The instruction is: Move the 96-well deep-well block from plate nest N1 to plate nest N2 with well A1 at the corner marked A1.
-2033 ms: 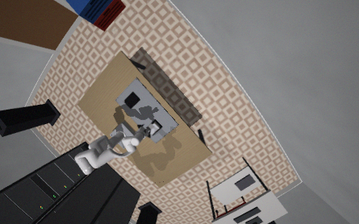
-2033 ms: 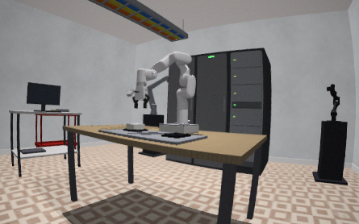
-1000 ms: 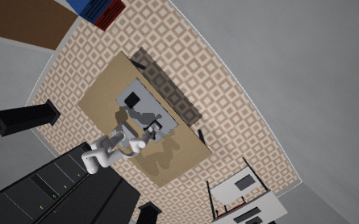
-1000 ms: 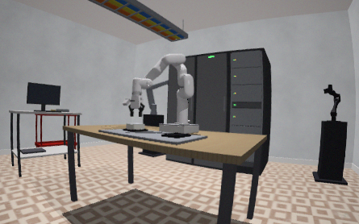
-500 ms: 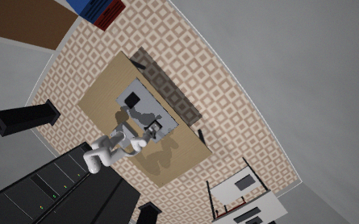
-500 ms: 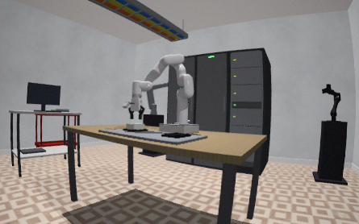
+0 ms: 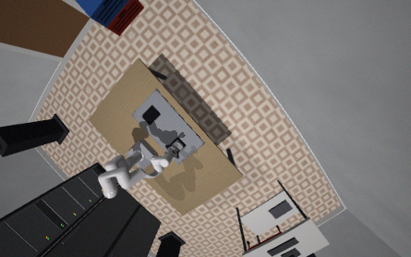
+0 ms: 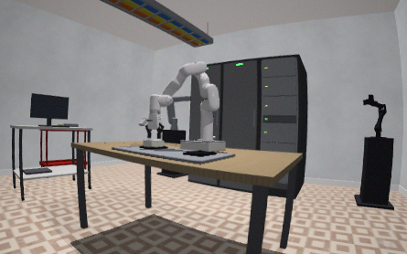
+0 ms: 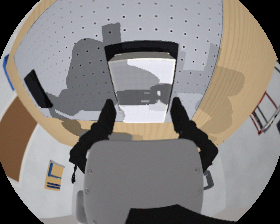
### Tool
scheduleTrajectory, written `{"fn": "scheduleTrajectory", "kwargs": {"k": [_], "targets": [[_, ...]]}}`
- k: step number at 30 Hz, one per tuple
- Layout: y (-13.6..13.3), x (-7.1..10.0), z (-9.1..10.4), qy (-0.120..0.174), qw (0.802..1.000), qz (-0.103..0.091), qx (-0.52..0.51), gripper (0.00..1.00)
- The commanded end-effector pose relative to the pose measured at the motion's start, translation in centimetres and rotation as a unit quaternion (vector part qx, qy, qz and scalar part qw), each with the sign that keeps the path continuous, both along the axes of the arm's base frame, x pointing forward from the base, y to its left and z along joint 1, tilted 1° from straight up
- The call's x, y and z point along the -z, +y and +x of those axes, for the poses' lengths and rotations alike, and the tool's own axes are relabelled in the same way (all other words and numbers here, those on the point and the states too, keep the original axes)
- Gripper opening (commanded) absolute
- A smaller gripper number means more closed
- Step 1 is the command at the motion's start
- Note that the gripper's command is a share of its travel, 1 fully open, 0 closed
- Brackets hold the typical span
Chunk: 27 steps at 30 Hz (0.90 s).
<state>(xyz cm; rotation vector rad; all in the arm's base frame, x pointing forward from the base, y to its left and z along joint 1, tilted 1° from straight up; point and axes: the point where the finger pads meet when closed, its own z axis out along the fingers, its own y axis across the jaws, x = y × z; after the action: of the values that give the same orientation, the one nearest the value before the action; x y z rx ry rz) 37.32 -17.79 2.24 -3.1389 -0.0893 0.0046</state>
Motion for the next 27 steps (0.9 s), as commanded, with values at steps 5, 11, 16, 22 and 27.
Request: {"fn": "scheduleTrajectory", "kwargs": {"k": [5,11,16,22,27], "targets": [[-0.1,1.1,0.1,-0.002,1.0,-0.001,0.0,1.0],[-0.1,1.8,0.1,-0.002,1.0,-0.001,0.0,1.0],[-0.1,2.5,0.1,-0.002,1.0,-0.001,0.0,1.0],[-0.1,2.5,0.1,-0.002,1.0,-0.001,0.0,1.0],[-0.1,2.5,0.1,-0.002,1.0,-0.001,0.0,1.0]]}}
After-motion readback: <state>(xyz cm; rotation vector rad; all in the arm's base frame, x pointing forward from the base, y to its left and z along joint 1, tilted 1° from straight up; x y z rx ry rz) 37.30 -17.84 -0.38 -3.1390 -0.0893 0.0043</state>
